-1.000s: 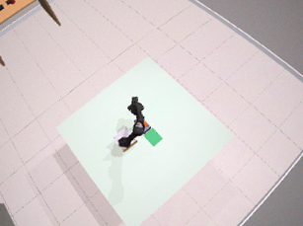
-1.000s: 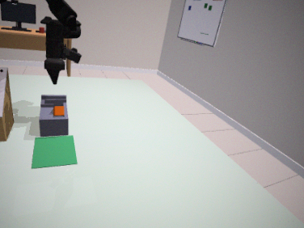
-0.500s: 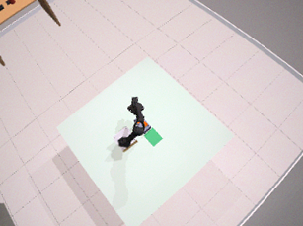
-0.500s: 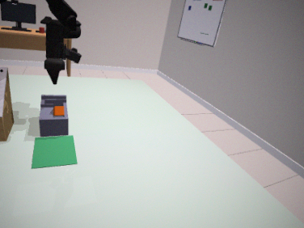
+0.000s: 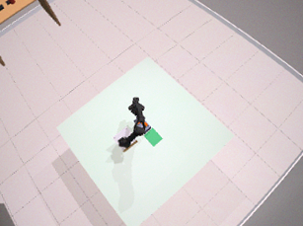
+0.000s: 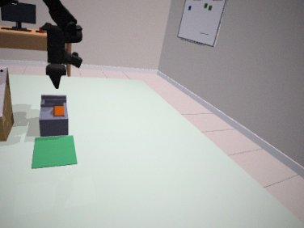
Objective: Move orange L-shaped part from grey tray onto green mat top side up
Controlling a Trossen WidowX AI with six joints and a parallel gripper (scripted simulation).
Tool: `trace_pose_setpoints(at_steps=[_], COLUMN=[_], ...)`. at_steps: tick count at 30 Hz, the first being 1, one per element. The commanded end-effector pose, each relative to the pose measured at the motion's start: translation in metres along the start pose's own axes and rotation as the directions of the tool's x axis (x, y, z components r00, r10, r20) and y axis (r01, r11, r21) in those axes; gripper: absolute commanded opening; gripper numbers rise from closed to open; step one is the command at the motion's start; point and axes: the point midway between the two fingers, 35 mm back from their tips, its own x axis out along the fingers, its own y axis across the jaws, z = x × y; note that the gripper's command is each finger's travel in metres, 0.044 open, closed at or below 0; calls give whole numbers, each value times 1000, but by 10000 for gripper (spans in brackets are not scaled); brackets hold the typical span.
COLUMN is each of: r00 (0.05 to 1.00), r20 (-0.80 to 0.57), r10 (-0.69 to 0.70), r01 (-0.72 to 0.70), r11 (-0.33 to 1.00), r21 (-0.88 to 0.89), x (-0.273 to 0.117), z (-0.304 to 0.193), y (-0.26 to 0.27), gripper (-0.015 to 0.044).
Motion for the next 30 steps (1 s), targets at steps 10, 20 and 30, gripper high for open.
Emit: trace_pose_setpoints(at_steps=[10, 20, 30], r00=[1000, 1000, 1000], r20=[-20, -20, -20], r10=[-17, -17, -18], r01=[17, 17, 18], r11=[1000, 1000, 1000], r21=[-4, -4, -4], x=[52, 64, 81], z=[-7, -6, -7], y=[-6, -6, -6], gripper=[180, 180, 180])
